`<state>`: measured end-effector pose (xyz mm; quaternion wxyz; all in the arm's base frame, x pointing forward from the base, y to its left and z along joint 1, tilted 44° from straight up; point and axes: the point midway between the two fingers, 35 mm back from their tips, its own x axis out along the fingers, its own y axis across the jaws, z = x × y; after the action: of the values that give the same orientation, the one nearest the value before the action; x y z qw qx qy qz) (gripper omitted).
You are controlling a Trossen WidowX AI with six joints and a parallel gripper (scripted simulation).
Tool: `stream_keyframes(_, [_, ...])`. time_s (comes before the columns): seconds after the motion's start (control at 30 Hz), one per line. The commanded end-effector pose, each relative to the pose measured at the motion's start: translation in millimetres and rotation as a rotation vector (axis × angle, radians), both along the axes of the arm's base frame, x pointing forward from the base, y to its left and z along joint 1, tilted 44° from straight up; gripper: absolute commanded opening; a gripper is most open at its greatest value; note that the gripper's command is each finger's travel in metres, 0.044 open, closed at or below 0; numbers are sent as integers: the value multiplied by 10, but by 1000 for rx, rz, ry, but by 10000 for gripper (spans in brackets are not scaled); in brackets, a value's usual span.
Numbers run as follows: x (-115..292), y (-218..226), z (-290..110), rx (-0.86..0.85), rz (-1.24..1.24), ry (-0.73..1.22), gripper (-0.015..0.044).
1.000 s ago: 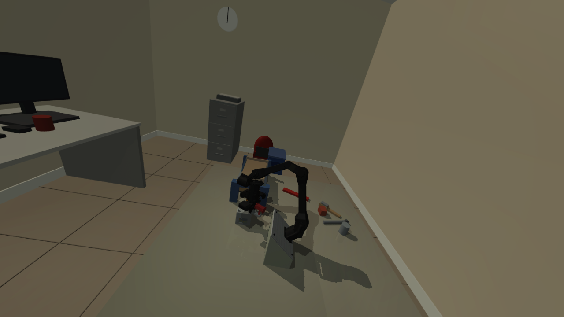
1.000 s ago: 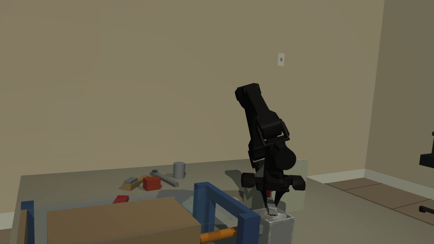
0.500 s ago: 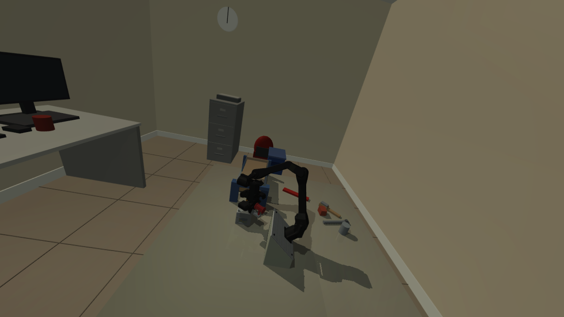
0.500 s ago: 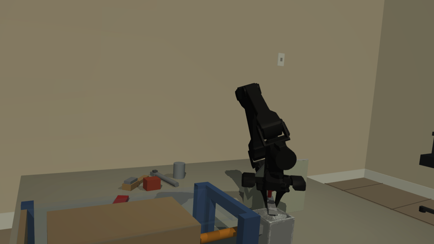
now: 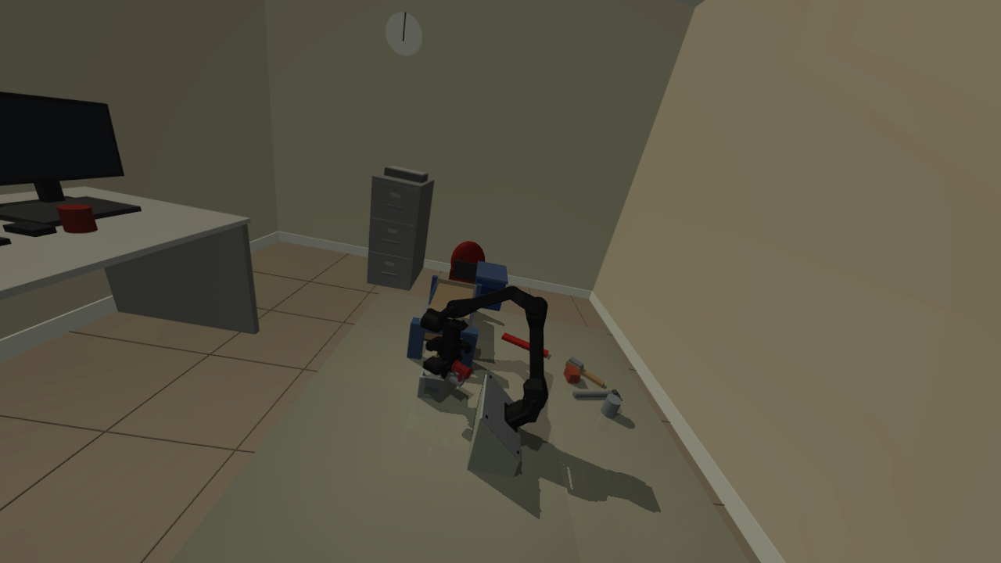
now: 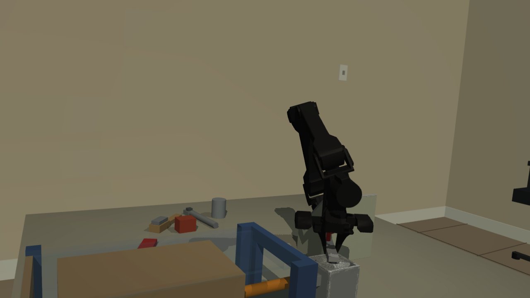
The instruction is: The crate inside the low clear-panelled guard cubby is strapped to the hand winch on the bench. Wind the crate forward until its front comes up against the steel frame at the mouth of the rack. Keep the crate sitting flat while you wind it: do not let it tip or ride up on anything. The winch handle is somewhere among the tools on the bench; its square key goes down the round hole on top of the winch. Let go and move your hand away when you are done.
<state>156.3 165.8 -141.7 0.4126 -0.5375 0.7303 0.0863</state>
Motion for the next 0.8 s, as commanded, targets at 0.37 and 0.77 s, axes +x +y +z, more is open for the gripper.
stream_keyframes(0.37, [34,-45,-18,2,68,72,0])
stream_keyframes(0.77, [15,-39,-25,1,37,43,0])
